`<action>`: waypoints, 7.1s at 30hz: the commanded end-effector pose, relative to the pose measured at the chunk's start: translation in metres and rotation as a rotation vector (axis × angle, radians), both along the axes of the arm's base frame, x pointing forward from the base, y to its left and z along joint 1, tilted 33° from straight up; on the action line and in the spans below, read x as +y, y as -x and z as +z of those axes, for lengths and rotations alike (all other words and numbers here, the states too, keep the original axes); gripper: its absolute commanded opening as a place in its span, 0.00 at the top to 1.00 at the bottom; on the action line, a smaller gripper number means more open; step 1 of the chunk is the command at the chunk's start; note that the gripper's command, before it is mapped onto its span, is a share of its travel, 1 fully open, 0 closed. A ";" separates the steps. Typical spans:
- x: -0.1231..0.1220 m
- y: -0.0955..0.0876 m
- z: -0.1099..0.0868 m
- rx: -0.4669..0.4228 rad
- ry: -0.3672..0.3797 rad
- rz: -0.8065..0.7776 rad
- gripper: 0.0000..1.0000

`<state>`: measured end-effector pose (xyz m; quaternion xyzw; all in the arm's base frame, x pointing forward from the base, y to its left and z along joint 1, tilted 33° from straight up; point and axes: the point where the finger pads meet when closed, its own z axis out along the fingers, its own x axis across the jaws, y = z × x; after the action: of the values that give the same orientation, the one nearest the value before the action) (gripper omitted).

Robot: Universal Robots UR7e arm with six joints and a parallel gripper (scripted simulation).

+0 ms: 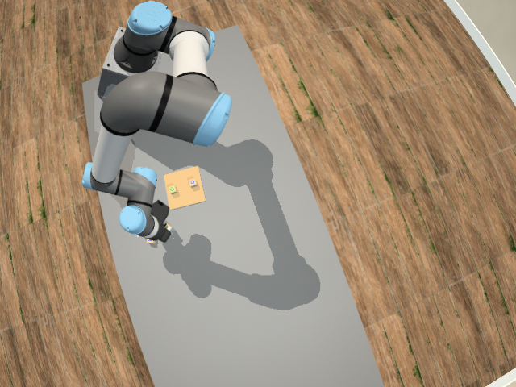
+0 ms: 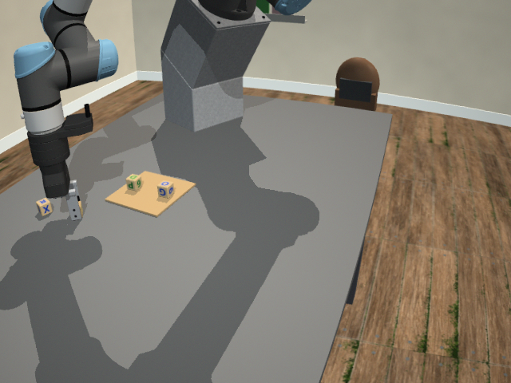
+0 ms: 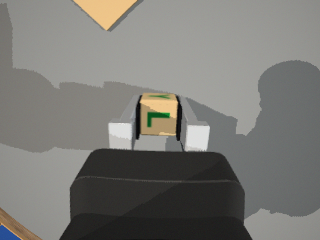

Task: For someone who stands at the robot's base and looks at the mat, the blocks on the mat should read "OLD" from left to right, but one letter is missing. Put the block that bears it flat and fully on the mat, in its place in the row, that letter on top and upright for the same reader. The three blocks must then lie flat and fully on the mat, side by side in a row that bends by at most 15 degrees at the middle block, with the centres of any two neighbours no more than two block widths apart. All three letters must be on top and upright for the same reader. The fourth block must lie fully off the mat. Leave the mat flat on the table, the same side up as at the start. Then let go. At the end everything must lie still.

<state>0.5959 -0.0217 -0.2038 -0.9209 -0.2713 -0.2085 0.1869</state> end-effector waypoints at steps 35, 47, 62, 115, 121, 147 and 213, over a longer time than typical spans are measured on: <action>-0.002 0.000 0.003 -0.001 0.000 -0.002 0.51; -0.028 0.018 0.051 0.000 -0.001 -0.002 0.51; -0.046 0.029 0.085 0.000 -0.001 -0.002 0.51; 0.058 0.156 0.104 0.314 -0.195 -0.579 0.51; 0.057 0.155 0.105 0.312 -0.194 -0.579 0.51; 0.083 0.139 0.058 0.311 -0.194 -0.577 0.51; 0.103 0.127 0.021 0.312 -0.194 -0.577 0.51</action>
<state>0.4680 0.0808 -0.1811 -0.9584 0.0538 -0.1341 0.2461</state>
